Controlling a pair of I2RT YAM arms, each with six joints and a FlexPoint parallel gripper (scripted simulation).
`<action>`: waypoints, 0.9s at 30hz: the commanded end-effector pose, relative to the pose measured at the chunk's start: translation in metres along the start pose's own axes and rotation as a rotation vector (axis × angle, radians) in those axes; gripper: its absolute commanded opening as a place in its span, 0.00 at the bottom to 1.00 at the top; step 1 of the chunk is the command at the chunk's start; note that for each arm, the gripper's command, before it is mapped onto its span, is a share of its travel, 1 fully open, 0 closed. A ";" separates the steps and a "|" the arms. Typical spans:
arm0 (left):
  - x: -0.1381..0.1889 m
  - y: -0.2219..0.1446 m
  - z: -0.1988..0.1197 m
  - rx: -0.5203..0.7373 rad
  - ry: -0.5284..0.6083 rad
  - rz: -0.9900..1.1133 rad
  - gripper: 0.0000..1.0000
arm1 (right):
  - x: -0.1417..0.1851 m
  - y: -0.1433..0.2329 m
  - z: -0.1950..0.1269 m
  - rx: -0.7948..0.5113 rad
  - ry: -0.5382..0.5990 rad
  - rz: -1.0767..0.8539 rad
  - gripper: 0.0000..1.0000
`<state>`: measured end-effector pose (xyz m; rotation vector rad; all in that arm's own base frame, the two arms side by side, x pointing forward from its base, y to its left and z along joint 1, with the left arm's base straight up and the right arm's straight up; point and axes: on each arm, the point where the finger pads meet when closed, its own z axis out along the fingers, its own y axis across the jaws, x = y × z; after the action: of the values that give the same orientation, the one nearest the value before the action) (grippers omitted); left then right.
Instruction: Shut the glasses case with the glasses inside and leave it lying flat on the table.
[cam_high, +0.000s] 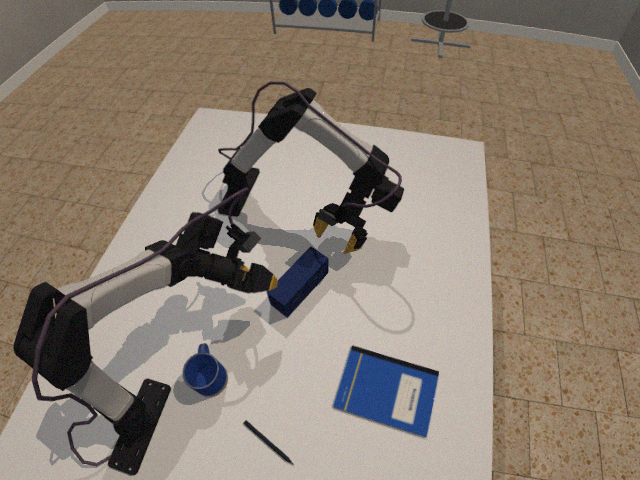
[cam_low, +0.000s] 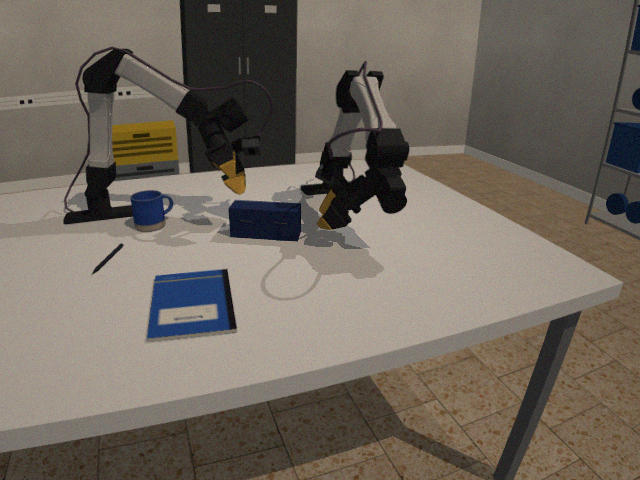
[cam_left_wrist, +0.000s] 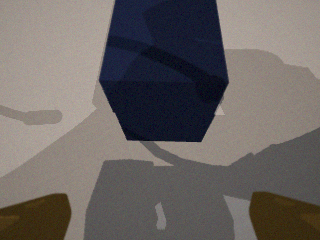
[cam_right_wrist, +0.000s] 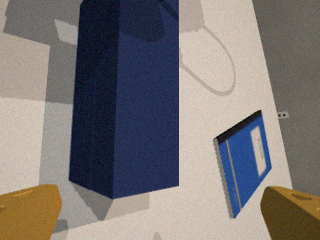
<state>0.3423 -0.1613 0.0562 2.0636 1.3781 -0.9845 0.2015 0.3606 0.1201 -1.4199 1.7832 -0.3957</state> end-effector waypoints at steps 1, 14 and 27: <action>-0.003 0.002 -0.004 -0.001 0.014 0.022 0.89 | 0.001 0.011 -0.004 -0.227 0.112 0.070 1.00; -0.002 0.002 -0.005 -0.003 0.014 0.020 0.89 | -0.039 -0.045 -0.011 -0.580 0.181 0.396 1.00; -0.002 0.002 -0.005 -0.003 0.014 0.020 0.89 | -0.053 -0.067 -0.003 -0.593 0.158 0.456 1.00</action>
<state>0.3422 -0.1613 0.0562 2.0637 1.3780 -0.9849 0.2483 0.3827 0.1876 -1.3032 2.3870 0.2711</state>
